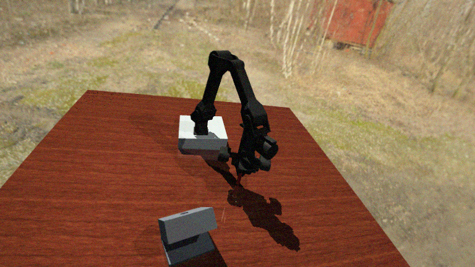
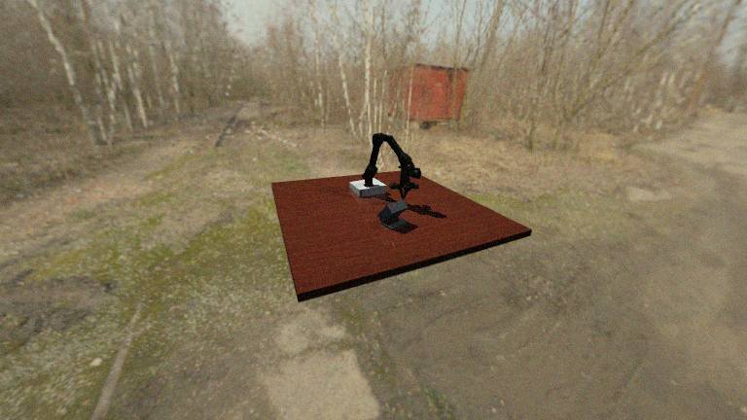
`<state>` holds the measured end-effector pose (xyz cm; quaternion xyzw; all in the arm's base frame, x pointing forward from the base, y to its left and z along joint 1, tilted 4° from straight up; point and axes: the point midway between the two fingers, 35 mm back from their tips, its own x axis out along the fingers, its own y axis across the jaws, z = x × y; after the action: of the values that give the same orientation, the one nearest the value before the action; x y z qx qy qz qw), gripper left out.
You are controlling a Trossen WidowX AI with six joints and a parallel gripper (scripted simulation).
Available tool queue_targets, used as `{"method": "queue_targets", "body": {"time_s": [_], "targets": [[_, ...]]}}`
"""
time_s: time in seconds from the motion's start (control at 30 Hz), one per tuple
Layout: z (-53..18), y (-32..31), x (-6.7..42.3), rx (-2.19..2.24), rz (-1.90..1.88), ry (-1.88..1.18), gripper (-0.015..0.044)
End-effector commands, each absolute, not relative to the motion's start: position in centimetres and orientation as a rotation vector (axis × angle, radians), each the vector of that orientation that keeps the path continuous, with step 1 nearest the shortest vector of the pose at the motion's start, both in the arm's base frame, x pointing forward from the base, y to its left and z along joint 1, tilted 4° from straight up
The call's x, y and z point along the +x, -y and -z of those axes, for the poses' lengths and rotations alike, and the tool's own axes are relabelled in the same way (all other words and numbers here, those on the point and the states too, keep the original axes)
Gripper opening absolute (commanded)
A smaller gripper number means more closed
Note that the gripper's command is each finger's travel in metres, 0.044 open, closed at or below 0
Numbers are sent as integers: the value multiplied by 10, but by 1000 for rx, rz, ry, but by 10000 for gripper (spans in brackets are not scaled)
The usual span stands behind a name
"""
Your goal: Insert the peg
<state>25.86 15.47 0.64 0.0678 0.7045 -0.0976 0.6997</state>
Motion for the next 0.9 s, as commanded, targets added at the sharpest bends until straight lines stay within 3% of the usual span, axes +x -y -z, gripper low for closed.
{"method": "queue_targets", "body": {"time_s": [0.0, 0.13, 0.87], "targets": [[-7, -155, 259, 152, 217, -1569, 26], [-7, -155, 259, 152, 217, -1569, 0], [-86, -159, 265, 149, 215, -1576, 0]]}}
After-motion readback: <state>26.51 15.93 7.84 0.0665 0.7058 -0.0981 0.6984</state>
